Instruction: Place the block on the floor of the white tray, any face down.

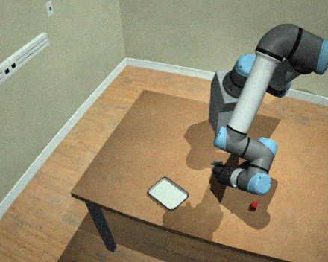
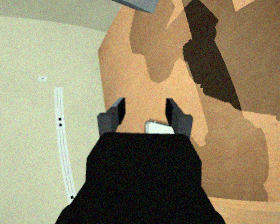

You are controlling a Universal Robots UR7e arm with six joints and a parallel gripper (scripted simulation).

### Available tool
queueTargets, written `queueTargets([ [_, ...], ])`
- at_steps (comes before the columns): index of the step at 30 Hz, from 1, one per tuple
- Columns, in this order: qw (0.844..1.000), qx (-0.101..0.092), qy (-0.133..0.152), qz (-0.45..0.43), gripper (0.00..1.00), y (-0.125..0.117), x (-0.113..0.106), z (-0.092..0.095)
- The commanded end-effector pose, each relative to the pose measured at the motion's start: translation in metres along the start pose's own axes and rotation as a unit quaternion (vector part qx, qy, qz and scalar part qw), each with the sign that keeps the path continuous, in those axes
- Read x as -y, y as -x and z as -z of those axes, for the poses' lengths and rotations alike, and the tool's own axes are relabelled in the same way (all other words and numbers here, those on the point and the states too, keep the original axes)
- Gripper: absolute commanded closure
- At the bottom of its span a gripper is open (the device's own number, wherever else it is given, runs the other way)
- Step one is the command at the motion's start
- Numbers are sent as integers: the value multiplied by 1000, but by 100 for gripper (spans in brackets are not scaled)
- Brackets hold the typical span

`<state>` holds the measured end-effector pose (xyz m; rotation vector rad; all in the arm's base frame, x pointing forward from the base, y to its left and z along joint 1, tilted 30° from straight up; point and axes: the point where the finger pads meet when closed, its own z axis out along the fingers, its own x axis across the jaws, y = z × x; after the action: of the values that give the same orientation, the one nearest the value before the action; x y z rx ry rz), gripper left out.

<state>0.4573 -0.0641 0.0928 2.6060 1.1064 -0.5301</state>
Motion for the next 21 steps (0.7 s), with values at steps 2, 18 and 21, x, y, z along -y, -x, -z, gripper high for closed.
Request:
queueTargets([
  [2, 1000, 0, 1, 0, 0, 0, 0, 1],
  [18, 1000, 0, 1, 0, 0, 0, 0, 1],
  [21, 1000, -3, 1, 0, 0, -2, 0, 0],
])
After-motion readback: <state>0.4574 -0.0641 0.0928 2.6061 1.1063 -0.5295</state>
